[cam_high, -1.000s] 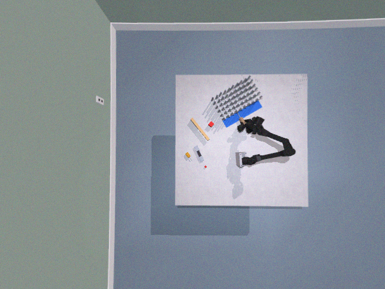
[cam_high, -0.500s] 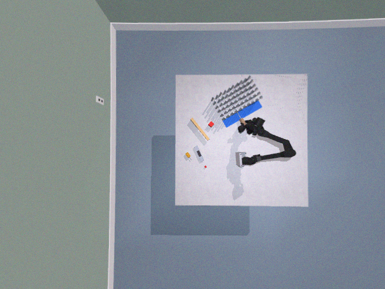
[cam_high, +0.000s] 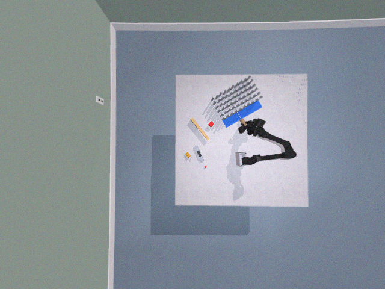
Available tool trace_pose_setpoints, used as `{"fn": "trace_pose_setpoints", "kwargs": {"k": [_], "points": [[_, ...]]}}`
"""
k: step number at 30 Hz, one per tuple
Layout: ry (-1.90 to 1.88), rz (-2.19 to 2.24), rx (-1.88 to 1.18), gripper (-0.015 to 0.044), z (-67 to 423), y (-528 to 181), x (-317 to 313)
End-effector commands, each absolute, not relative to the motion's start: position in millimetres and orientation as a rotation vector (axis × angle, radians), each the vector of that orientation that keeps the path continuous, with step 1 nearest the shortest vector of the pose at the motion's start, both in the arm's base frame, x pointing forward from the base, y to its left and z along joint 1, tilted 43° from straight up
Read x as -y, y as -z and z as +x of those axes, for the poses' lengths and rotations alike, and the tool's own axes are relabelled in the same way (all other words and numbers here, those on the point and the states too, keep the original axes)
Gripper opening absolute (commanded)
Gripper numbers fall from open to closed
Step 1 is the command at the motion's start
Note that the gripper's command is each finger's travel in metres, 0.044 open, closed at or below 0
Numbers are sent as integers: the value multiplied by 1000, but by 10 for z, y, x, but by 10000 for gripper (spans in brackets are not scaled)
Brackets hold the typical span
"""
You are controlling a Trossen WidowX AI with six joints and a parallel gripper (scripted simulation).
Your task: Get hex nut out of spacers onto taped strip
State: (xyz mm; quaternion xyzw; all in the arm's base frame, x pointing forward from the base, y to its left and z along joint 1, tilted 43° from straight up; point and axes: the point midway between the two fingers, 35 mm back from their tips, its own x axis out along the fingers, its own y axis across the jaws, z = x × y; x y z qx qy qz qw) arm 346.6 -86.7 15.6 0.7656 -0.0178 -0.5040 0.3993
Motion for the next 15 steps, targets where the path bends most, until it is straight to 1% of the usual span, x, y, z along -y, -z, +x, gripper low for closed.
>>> {"fn": "trace_pose_setpoints", "kwargs": {"k": [1, 15], "points": [[1275, 1936, 30, 0, 3436, -153, 860], [1275, 1936, 30, 0, 3360, -176, 882]]}}
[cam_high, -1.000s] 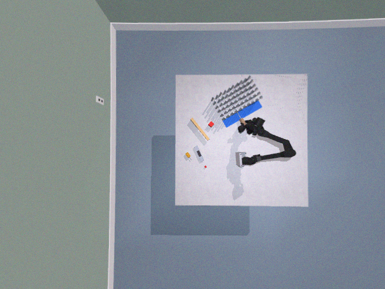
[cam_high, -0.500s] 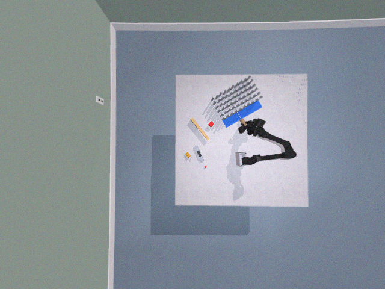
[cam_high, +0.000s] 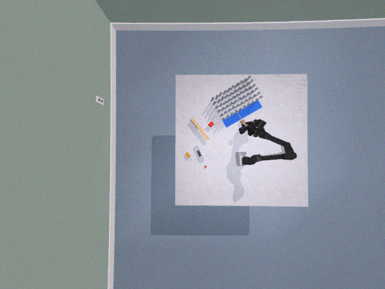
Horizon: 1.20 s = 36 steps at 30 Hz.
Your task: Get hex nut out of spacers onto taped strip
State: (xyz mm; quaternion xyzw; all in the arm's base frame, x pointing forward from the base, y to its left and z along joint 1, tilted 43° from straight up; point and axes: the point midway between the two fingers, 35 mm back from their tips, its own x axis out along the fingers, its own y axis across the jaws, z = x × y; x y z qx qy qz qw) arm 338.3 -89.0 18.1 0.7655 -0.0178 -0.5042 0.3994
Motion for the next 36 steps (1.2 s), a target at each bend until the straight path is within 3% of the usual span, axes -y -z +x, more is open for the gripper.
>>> {"fn": "trace_pose_setpoints", "kwargs": {"k": [1, 36], "points": [[1275, 1936, 30, 0, 3355, -177, 883], [1276, 1935, 30, 0, 3168, -233, 936]]}}
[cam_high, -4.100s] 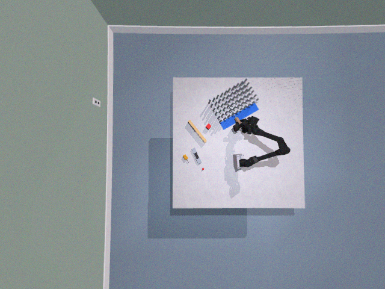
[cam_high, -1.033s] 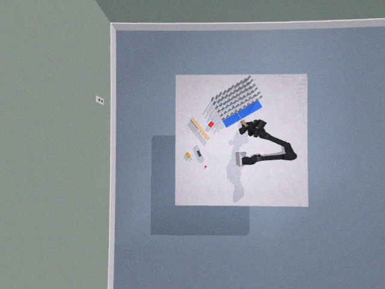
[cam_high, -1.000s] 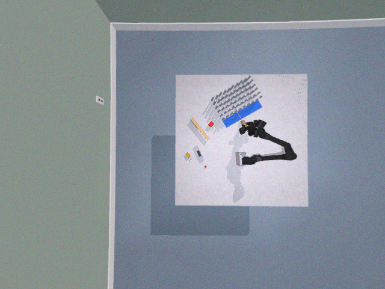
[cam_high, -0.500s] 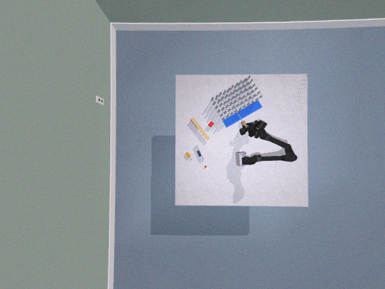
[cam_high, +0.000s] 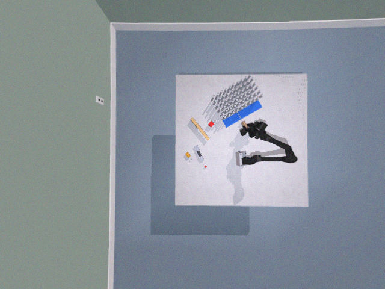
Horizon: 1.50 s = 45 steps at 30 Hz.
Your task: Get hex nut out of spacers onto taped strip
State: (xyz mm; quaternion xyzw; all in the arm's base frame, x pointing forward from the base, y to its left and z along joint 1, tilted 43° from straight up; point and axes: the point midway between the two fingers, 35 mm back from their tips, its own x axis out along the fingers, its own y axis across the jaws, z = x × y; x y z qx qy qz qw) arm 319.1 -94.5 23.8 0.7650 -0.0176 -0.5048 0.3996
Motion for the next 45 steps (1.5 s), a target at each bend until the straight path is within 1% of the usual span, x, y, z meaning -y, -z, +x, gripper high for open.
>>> {"fn": "trace_pose_setpoints", "kwargs": {"k": [1, 45], "points": [[1276, 1935, 29, 0, 3163, -234, 938], [1277, 1933, 29, 0, 2945, -302, 999]]}}
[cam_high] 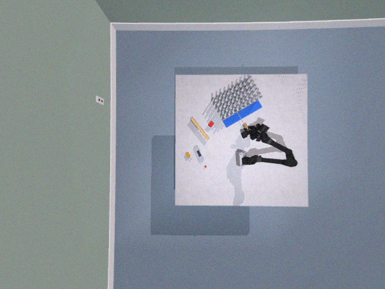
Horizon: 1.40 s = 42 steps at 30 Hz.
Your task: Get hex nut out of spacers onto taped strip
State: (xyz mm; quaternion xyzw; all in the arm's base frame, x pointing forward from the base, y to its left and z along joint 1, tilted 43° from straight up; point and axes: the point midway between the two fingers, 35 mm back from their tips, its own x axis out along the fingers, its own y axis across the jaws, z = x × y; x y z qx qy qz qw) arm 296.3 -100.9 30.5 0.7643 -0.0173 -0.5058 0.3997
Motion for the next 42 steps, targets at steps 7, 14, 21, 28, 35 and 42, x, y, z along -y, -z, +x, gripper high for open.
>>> {"fn": "trace_pose_setpoints", "kwargs": {"k": [7, 14, 21, 28, 35, 42], "points": [[1278, 1933, 29, 0, 2913, -312, 1009], [1278, 1933, 29, 0, 2880, -322, 1018], [1278, 1933, 29, 0, 2847, -333, 1027], [1278, 1933, 29, 0, 2815, -343, 1036], [1278, 1932, 29, 0, 2783, -353, 1046], [1278, 1932, 29, 0, 2752, -363, 1054]]}}
